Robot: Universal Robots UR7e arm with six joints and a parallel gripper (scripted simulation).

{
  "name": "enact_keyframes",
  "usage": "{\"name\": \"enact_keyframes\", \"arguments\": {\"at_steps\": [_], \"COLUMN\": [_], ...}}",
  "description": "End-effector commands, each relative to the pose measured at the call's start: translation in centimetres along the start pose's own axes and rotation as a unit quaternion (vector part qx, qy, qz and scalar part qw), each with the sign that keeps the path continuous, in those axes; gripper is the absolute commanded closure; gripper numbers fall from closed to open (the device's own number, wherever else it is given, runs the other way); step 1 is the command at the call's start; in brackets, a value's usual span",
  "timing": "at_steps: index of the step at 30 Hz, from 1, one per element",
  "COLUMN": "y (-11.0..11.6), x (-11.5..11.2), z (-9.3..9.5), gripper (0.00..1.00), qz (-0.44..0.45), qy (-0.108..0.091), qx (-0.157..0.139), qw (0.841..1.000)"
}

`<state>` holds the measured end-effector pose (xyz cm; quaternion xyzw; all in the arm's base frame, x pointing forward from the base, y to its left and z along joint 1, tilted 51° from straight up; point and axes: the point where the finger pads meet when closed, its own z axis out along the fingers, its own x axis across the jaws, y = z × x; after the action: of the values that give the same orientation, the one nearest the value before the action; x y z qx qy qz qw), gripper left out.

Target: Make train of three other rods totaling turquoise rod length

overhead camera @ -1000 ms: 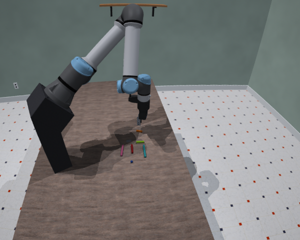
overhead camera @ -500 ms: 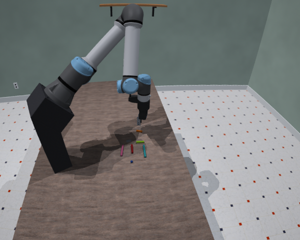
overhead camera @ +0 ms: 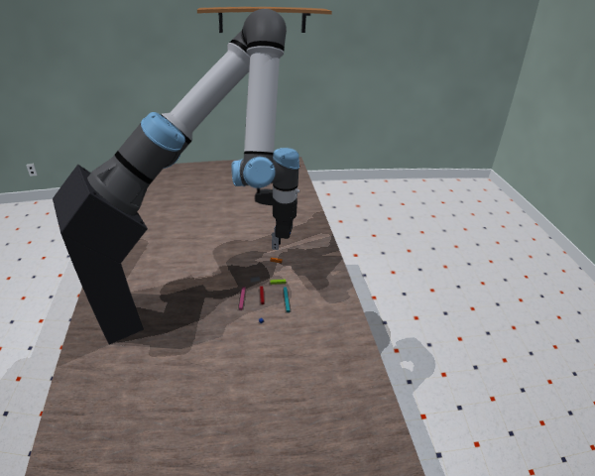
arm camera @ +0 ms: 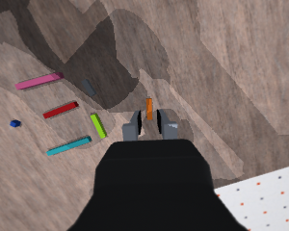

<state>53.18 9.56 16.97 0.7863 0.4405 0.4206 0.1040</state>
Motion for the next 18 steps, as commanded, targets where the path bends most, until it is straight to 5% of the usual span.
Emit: {"name": "enact_keyframes", "arguments": {"at_steps": [1,18], "y": [0.0,0.0], "x": [0.0,0.1], "z": [0.3,2.5], "gripper": [0.46,0.46], "qz": [0.000,0.000], "qy": [0.000,0.000], "qx": [0.000,0.000], "qw": [1.000,1.000]}}
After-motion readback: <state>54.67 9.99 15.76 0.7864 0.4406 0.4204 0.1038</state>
